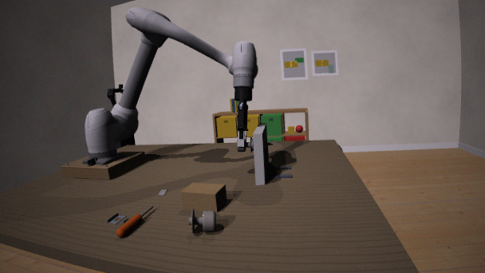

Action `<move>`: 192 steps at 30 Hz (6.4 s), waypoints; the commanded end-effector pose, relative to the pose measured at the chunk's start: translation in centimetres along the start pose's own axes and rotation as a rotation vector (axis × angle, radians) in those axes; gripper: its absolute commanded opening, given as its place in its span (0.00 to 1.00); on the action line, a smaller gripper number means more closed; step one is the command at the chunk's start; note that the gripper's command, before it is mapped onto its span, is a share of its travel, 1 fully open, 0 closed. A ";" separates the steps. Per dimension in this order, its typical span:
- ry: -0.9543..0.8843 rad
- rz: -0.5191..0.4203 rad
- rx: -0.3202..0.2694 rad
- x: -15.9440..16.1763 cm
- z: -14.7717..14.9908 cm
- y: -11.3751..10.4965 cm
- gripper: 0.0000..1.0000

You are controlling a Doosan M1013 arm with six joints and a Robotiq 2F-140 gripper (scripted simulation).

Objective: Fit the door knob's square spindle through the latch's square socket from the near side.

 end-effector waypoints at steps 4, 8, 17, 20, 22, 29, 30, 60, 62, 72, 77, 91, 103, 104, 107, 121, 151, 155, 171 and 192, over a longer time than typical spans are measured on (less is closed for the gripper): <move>0.000 0.000 0.000 0.1 0.0 0.0 0.42; 0.000 0.000 0.000 0.1 0.0 0.0 0.42; 0.000 0.000 0.000 0.1 0.0 0.0 0.42; 0.000 0.000 0.000 0.3 0.0 0.0 0.42; 0.000 0.000 0.000 0.4 0.0 0.0 0.42; 0.000 0.000 0.000 0.6 0.0 -0.1 0.42; 0.000 0.000 0.000 0.6 0.0 -0.1 0.42; 0.000 0.000 0.000 1.1 -0.1 -0.1 0.42; 0.000 0.000 0.000 1.1 -0.1 -0.1 0.42; 0.000 0.000 0.000 1.3 -0.1 -0.1 0.42; 0.000 0.000 0.000 1.5 -0.1 -0.1 0.42; 0.000 0.000 0.000 1.6 -0.1 -0.1 0.42; 0.000 0.000 0.000 1.7 -0.1 -0.1 0.42; 0.000 0.000 0.000 1.7 -0.1 -0.1 0.42; 0.000 0.000 0.000 1.7 -0.1 -0.1 0.42; 0.000 0.000 0.000 1.7 -0.1 -0.1 0.42; 0.000 0.000 0.000 1.9 -0.1 -0.2 0.42; 0.000 0.000 0.000 2.0 -0.1 -0.2 0.42; 0.000 0.000 0.000 2.0 -0.1 -0.2 0.42; 0.000 0.000 0.000 2.2 -0.1 -0.2 0.42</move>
Point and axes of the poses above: the point where the finger pads meet when closed, its own y axis out along the fingers, its own z axis across the jaws, x = y × z, the point moved 1 cm from there along -y, back along the fingers, and after that the axes turned 3 degrees about -y, right-handed, at the moved point
